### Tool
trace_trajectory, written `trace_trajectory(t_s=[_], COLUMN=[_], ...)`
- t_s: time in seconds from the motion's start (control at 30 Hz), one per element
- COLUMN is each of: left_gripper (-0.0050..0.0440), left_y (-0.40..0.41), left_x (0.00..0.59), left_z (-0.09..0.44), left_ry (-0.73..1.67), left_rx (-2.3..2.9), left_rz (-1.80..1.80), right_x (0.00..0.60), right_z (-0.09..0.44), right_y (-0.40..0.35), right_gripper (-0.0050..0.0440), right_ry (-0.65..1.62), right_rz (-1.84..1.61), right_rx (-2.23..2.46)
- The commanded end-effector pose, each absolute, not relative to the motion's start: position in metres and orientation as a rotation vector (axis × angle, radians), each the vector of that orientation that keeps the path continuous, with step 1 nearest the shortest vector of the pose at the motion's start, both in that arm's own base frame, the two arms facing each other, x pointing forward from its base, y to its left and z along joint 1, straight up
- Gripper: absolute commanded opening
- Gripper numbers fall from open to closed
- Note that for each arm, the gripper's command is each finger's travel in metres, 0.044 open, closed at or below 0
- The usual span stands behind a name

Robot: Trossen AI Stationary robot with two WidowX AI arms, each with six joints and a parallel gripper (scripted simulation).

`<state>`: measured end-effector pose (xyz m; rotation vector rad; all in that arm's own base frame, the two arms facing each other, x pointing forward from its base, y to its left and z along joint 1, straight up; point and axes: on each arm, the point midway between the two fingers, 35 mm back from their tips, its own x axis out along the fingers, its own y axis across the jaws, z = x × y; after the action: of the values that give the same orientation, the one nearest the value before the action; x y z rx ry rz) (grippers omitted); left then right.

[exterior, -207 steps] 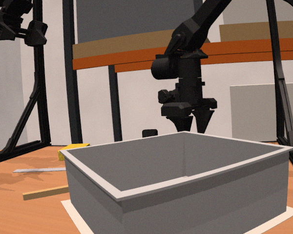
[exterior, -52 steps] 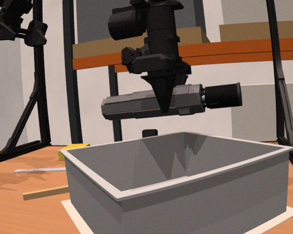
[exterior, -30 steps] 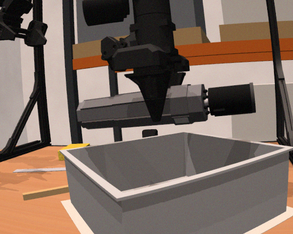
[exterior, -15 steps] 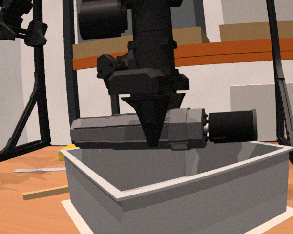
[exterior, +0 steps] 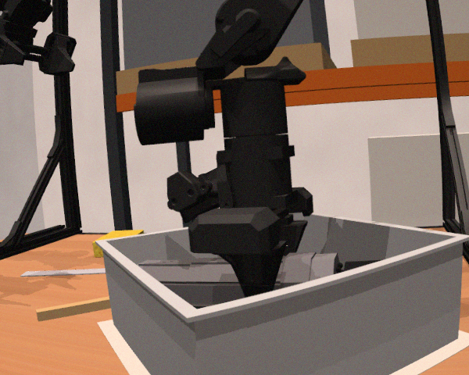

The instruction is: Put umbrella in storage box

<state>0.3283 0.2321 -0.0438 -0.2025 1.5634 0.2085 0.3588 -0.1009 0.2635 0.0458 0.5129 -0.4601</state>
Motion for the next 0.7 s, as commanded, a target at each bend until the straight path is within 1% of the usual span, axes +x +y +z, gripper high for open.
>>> trace_trajectory(t_s=[0.0,0.23,0.4,0.47,0.67], left_gripper=[0.0,0.0,0.012,0.012,0.0264], left_y=[0.2312,0.2311,0.2311,0.2311,0.2311], left_x=[0.328,0.3278,0.3278,0.3278,0.3278], left_z=[-0.05,-0.0591,-0.0591,-0.0591,-0.0591], left_ry=[1.561,1.561,1.561,1.561,1.561], left_rx=[-0.202,-0.202,-0.202,-0.202,-0.202], left_rz=[0.202,0.202,0.202,0.202,0.202], right_x=[0.3586,0.3586,0.3586,0.3586,0.3586], right_z=[0.2631,0.2631,0.2631,0.2631,0.2631], right_y=[-0.1004,-0.1004,-0.1004,-0.1004,-0.1004], right_gripper=[0.04,0.04,0.04,0.04,0.04], right_ry=[0.513,0.513,0.513,0.513,0.513], right_rz=[-0.459,-0.459,-0.459,-0.459,-0.459], right_rx=[0.051,0.051,0.051,0.051,0.051])
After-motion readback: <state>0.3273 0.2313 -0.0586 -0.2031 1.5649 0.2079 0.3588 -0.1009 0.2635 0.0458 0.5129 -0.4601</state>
